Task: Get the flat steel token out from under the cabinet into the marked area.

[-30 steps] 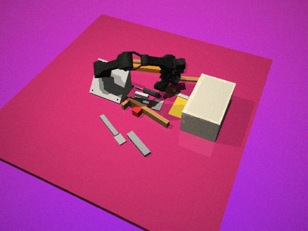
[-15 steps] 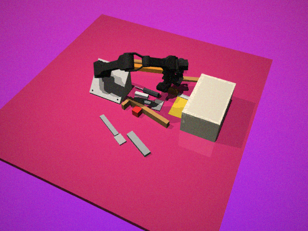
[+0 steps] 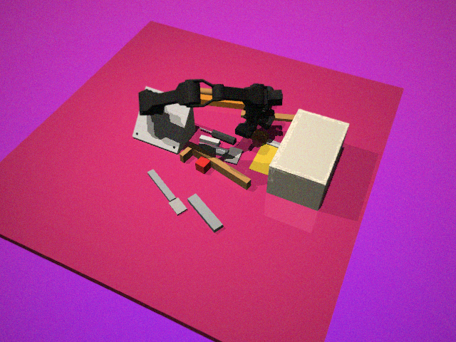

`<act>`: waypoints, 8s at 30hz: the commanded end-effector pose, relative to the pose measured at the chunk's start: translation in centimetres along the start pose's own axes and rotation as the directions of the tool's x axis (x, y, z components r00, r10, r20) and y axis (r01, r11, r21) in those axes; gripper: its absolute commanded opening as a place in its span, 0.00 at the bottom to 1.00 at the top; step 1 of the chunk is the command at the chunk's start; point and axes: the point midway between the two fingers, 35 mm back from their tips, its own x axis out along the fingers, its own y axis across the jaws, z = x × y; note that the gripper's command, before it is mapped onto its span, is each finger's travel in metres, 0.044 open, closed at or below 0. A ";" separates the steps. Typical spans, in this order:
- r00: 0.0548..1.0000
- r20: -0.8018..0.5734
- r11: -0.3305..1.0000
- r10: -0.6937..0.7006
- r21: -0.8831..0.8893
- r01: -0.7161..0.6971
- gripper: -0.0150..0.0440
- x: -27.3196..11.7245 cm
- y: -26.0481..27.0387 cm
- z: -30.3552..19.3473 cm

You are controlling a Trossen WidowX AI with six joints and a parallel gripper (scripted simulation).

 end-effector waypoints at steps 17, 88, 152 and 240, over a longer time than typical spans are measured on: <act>1.000 0.003 1.000 0.002 -0.001 -0.002 0.25 0.0 0.1 2.1; 1.000 0.003 1.000 0.000 -0.001 0.000 0.25 0.2 -3.7 4.8; 1.000 0.002 1.000 -0.001 -0.002 0.001 0.25 0.3 -4.6 1.6; 1.000 -0.001 1.000 0.000 -0.006 0.000 0.25 0.4 -4.2 -8.0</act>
